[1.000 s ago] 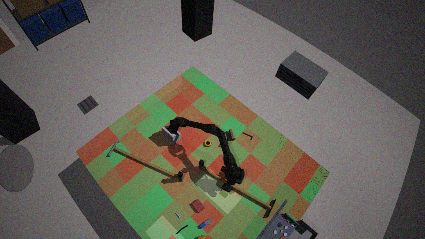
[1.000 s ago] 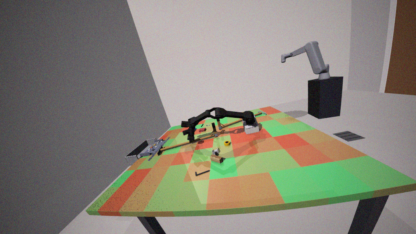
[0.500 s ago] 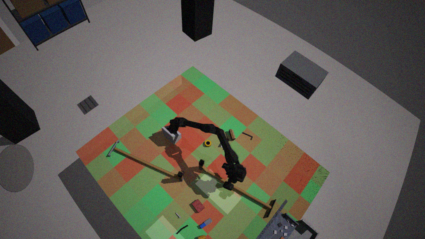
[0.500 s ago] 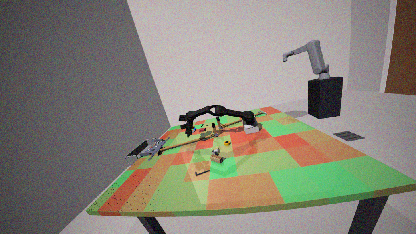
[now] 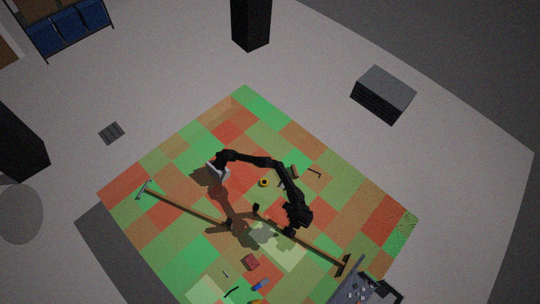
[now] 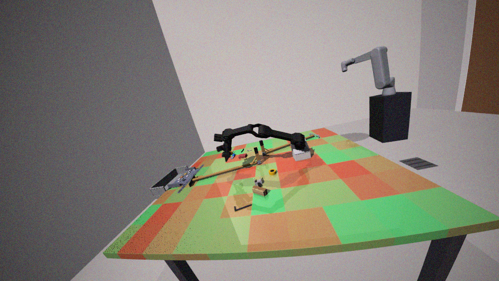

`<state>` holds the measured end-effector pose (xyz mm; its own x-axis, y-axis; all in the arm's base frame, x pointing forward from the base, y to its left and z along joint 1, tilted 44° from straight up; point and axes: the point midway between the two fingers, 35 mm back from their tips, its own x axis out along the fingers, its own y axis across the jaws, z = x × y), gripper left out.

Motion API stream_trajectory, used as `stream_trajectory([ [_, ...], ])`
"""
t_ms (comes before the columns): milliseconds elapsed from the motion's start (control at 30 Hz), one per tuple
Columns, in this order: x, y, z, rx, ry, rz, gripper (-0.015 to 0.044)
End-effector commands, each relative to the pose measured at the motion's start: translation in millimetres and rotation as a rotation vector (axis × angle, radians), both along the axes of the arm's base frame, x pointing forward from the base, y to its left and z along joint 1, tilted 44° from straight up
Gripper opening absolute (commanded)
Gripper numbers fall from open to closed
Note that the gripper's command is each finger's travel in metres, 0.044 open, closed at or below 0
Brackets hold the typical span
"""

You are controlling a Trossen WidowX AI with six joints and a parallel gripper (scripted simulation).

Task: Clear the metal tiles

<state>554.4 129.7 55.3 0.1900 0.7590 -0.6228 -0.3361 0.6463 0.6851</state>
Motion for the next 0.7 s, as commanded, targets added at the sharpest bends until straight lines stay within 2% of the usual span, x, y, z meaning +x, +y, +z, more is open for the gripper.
stream_trajectory([
  [0,-12,-1,9,-0.021,0.04,0.015,0.0],
  [333,-48,-3,27,-0.064,0.167,0.051,0.0],
  [667,-48,5,19,-0.066,0.166,0.053,0.0],
])
